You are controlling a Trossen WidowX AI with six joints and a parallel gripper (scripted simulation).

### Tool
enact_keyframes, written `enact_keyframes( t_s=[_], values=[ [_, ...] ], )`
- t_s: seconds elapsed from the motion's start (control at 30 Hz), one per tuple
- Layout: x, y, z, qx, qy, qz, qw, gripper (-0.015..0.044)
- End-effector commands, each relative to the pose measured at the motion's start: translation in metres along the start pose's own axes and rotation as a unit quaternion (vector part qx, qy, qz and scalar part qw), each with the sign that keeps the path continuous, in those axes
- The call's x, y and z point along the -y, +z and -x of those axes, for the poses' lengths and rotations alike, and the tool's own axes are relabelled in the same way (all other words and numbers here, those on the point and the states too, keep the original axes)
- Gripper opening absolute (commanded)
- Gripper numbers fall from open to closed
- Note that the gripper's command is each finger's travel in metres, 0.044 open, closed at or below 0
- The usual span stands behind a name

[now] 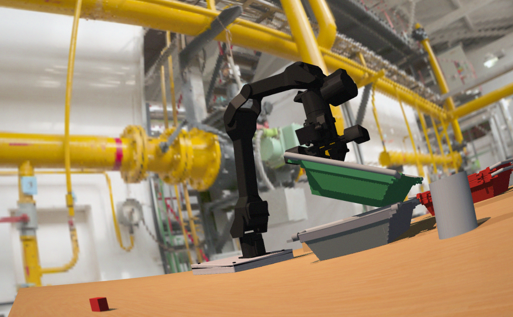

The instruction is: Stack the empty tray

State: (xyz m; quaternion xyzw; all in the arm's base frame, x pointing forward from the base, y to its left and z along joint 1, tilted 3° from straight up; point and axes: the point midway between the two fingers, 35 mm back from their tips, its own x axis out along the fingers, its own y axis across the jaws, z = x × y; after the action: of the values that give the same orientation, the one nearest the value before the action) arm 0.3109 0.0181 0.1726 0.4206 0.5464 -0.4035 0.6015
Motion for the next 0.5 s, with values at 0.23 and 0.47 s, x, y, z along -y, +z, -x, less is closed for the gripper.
enact_keyframes(
  t_s=[0.23,0.47],
  values=[
    [0.007,0.000,-0.006,0.000,0.005,-0.001,1.000,0.0000],
    [0.011,0.000,-0.013,0.001,0.005,-0.001,1.000,0.0000]
  ],
)
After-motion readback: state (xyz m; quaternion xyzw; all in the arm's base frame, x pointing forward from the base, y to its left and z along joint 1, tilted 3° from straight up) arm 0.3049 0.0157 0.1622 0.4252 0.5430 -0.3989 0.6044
